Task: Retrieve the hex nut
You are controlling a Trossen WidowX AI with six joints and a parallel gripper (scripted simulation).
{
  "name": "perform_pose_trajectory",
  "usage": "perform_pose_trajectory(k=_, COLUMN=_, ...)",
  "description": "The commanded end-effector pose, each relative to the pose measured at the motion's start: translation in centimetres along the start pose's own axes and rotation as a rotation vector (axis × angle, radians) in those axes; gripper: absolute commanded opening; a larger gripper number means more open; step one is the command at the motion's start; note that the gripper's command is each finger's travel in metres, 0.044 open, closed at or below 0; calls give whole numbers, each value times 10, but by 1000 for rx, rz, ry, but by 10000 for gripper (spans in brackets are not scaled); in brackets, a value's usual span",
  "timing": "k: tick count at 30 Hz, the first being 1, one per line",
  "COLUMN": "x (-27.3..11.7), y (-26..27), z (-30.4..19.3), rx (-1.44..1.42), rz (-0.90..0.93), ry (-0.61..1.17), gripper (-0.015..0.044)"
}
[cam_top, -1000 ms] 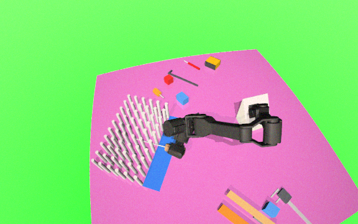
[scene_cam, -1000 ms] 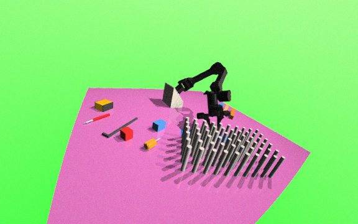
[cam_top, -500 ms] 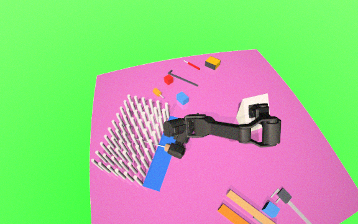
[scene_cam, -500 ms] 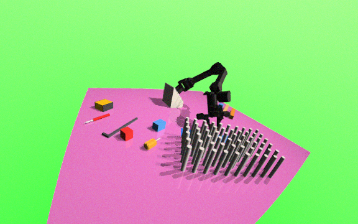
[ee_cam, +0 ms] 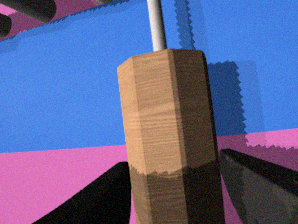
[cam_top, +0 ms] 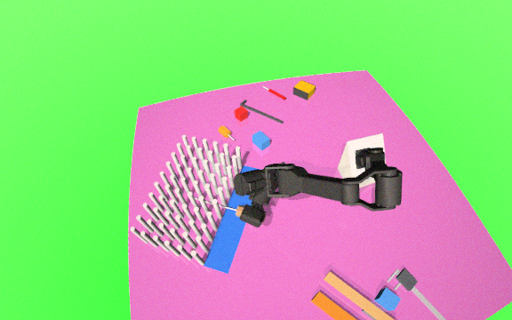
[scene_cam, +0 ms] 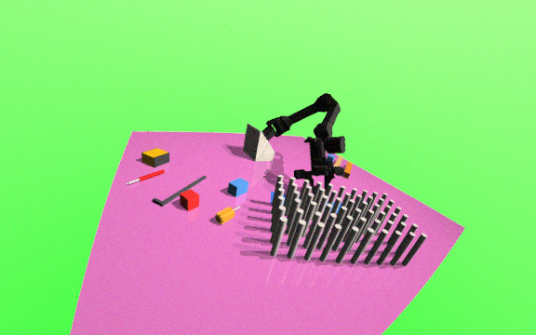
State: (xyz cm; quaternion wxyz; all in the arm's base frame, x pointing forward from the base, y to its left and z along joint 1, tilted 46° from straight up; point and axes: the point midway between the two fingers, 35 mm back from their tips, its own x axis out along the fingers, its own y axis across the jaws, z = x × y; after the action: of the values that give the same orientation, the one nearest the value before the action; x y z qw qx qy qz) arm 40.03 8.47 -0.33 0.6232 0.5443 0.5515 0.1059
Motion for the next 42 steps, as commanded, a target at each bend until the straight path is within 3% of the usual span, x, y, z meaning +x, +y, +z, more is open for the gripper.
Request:
perform_pose_trajectory(k=1, x=0, y=1, z=-4, rx=6, rz=-2, ry=2, gripper=0)
perform_pose_trajectory(k=42, x=-7, y=9, z=-28, rx=5, rz=-1, ry=3, gripper=0)
